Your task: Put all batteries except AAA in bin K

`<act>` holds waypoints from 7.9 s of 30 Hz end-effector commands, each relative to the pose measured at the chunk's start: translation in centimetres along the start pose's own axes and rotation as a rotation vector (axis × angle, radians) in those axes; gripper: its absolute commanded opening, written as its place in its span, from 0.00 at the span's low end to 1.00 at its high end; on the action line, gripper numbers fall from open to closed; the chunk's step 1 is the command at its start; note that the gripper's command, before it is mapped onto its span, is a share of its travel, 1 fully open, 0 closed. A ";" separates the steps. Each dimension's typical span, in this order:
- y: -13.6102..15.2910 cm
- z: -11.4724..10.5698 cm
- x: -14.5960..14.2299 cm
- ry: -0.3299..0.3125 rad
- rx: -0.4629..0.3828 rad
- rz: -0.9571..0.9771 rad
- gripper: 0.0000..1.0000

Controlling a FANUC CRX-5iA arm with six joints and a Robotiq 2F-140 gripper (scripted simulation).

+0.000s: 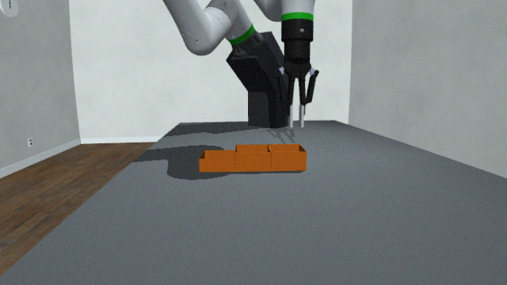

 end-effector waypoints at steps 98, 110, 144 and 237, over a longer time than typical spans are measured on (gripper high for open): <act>0.0 7.4 0.0 0.000 -0.001 0.000 0.05; 0.0 4.1 0.0 0.000 -0.001 0.000 0.05; -0.6 0.7 0.1 0.000 -0.001 0.000 0.05; -14.6 1.0 3.0 0.001 0.000 1.649 0.05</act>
Point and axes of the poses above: the point where the finger pads meet when closed, its own z axis out along the fingers, its own x axis across the jaws, y = z × x, the point moved 3 cm from there along -z, back along the fingers, and after that the axes turned 13 degrees about z, right-handed, at the moved point
